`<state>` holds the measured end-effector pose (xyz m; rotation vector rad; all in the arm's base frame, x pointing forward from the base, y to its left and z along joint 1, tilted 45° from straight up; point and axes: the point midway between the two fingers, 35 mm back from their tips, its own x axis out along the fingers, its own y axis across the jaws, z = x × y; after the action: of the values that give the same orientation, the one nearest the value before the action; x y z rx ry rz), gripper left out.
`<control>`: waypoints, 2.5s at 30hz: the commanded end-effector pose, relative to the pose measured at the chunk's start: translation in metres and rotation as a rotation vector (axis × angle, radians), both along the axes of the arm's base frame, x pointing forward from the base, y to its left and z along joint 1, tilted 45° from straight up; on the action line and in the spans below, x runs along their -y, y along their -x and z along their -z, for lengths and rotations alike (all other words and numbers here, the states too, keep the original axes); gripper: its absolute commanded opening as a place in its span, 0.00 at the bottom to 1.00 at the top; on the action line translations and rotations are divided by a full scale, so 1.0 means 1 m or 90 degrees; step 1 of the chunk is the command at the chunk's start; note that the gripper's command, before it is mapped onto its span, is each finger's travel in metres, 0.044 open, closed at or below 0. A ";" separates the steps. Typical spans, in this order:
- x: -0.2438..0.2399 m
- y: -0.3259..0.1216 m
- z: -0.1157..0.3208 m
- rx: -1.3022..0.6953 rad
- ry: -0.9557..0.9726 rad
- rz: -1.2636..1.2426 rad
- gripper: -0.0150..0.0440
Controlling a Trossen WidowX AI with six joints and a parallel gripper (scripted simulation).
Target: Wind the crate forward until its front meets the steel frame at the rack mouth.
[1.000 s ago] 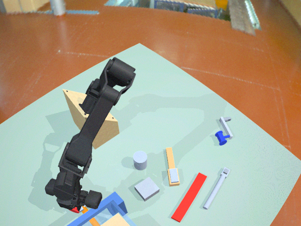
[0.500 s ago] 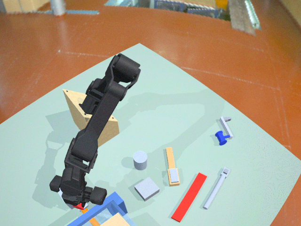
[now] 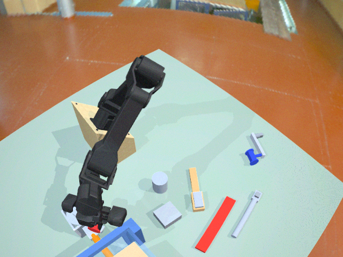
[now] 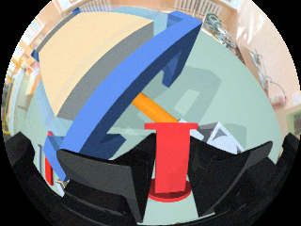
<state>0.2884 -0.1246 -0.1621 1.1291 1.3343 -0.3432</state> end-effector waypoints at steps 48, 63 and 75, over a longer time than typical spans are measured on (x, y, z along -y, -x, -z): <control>-0.042 0.062 -0.035 -0.008 -0.015 -0.002 0.25; -0.045 0.084 -0.038 -0.008 -0.015 -0.002 0.25; -0.044 0.102 -0.038 -0.009 -0.014 -0.002 0.25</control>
<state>0.1990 -0.0822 -0.1227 1.1426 1.3362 -0.3198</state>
